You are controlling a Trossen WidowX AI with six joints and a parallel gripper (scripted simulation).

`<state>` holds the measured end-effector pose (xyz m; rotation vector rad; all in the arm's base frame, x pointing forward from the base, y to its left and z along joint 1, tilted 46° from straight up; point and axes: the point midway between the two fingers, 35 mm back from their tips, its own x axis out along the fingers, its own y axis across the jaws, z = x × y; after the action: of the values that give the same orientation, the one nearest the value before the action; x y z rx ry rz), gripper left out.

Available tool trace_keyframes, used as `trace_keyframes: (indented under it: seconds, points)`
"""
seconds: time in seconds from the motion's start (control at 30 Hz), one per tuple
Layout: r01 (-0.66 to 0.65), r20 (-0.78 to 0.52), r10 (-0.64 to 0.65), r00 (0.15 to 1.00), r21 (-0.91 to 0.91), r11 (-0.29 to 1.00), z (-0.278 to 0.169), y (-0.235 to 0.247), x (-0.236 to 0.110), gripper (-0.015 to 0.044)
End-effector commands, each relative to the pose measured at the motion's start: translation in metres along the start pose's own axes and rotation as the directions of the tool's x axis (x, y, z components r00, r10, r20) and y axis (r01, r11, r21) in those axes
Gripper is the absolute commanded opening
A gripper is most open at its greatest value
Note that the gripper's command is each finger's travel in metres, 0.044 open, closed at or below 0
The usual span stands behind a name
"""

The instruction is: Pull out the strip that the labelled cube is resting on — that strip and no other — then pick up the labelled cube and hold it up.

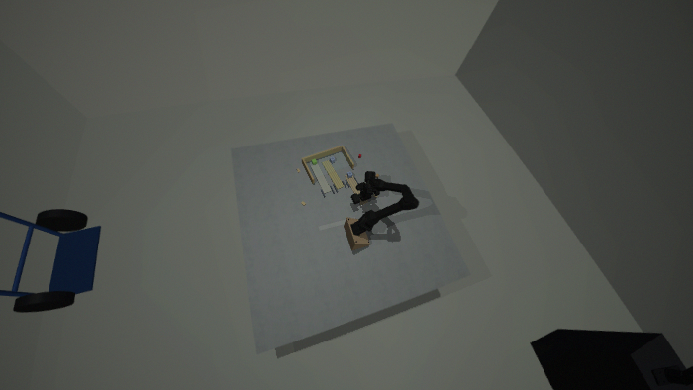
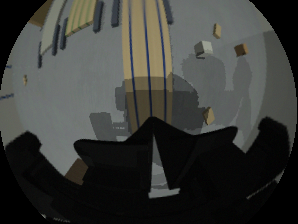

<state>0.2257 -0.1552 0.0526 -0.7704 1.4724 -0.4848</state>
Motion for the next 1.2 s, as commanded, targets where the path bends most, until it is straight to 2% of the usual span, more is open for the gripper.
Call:
trace_keyframes:
  seconds: [0.0, 0.47, 0.5, 0.67, 0.87, 1.0, 1.17]
  points:
    - [-0.004, -0.028, 0.004, 1.000, -0.009, 1.000, -0.009, 0.002, 0.004, 0.0000]
    - [-0.004, -0.028, 0.004, 1.000, -0.009, 1.000, -0.009, 0.002, 0.004, 0.0000]
    - [-0.001, -0.001, 0.001, 1.000, 0.000, 1.000, 0.000, 0.000, -0.002, 0.0000]
    - [-0.007, -0.026, 0.007, 1.000, -0.008, 1.000, 0.002, 0.000, -0.040, 0.0000]
    - [-0.007, -0.027, 0.006, 1.000, -0.008, 1.000, 0.003, 0.003, -0.042, 0.0000]
    - [-0.004, -0.027, 0.006, 1.000, 0.082, 0.997, 0.021, 0.003, -0.040, 0.0105]
    - [-0.004, -0.026, 0.007, 1.000, 0.091, 0.996, 0.036, 0.003, -0.042, 0.0236]
